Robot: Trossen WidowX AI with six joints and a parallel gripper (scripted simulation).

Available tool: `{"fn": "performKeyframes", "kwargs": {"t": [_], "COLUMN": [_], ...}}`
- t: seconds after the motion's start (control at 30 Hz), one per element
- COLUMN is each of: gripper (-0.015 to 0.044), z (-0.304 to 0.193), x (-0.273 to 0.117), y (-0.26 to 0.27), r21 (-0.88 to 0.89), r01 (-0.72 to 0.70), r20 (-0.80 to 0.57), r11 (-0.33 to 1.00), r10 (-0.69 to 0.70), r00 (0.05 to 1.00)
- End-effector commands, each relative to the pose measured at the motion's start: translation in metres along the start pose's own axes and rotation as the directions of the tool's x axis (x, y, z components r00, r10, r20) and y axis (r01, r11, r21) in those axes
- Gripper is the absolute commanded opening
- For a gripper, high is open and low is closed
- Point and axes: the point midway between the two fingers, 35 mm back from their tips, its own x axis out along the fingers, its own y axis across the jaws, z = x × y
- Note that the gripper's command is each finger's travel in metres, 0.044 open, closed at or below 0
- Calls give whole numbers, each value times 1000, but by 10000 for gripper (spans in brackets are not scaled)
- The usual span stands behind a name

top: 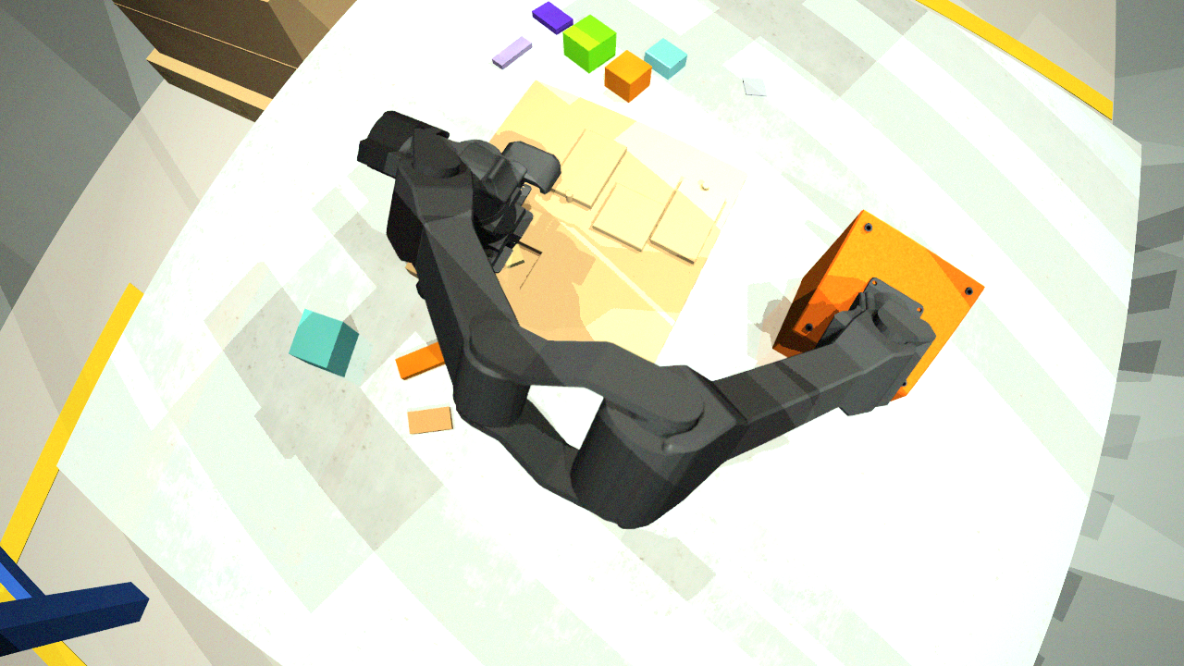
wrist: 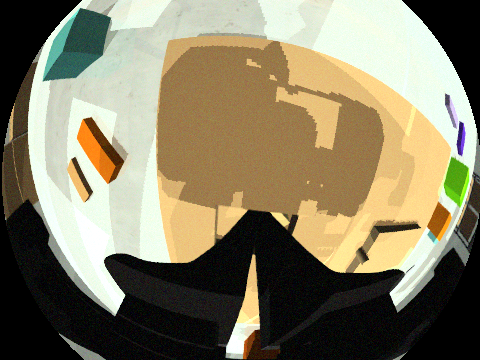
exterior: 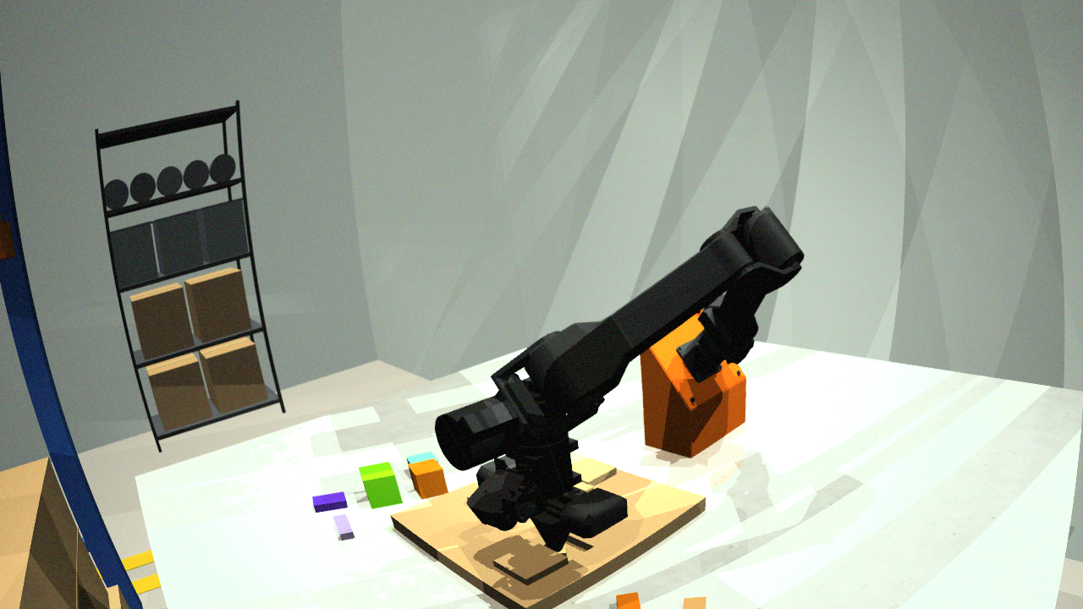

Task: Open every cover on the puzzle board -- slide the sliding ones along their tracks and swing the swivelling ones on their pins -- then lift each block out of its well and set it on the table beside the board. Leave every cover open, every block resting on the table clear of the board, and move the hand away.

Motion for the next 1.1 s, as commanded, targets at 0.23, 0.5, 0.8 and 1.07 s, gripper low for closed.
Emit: {"fn": "performKeyframes", "kwargs": {"t": [0.23, 0.5, 0.8, 1.07], "gripper": [0, 0, 0, 0], "z": [11, 19, 24, 26], "x": [0, 1, -5, -15], "y": [1, 0, 0, -1], "r21": [4, 3, 3, 3], "r01": [-4, -4, -4, -2], "r20": [1, 1, 2, 2], "r11": [1000, 1000, 1000, 1000], "r10": [4, 4, 4, 2], "r00": [1000, 1000, 1000, 1000]}}
